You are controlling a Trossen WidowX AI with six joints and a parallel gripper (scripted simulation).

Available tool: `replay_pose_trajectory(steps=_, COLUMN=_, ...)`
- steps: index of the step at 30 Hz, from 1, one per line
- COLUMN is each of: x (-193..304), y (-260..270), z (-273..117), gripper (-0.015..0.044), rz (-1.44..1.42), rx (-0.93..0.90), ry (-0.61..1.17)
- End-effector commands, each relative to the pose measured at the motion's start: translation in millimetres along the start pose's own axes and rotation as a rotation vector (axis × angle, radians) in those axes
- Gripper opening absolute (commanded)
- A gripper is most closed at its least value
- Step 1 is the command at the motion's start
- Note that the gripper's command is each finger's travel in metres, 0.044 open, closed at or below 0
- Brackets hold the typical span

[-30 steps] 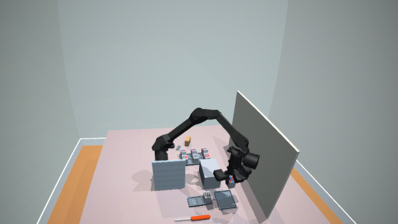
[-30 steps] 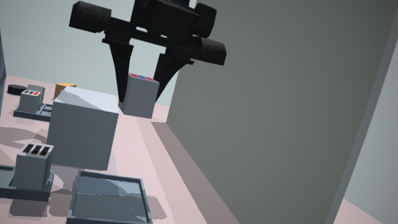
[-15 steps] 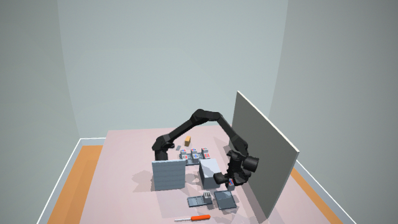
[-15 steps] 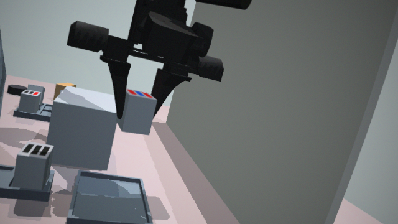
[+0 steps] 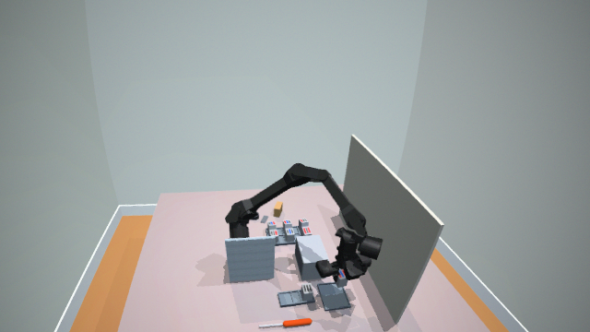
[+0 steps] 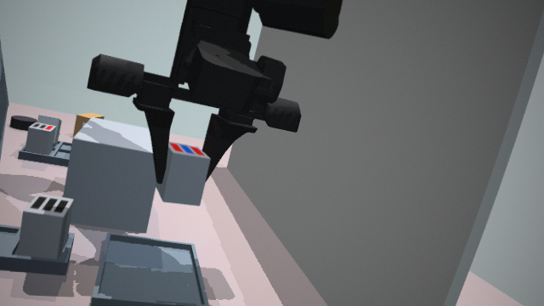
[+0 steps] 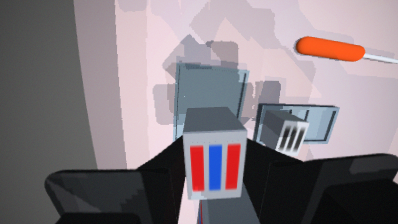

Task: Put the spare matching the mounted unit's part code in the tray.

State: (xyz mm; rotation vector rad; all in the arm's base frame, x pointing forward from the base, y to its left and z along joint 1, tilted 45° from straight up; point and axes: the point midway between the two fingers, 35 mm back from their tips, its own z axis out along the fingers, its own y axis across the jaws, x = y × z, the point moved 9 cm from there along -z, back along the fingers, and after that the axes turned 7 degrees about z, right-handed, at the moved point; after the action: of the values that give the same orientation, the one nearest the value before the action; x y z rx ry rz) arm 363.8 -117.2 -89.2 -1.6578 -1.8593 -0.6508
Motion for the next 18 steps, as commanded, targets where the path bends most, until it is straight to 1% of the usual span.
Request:
replay_pose_trajectory(steps=1, x=0, y=-1, z=9, gripper=0.0000, rz=0.006, rx=0.003, ry=0.006)
replay_pose_trajectory(steps=18, x=0, y=-2, z=31, gripper=0.0000, rz=0.006, rx=0.003, ry=0.008)
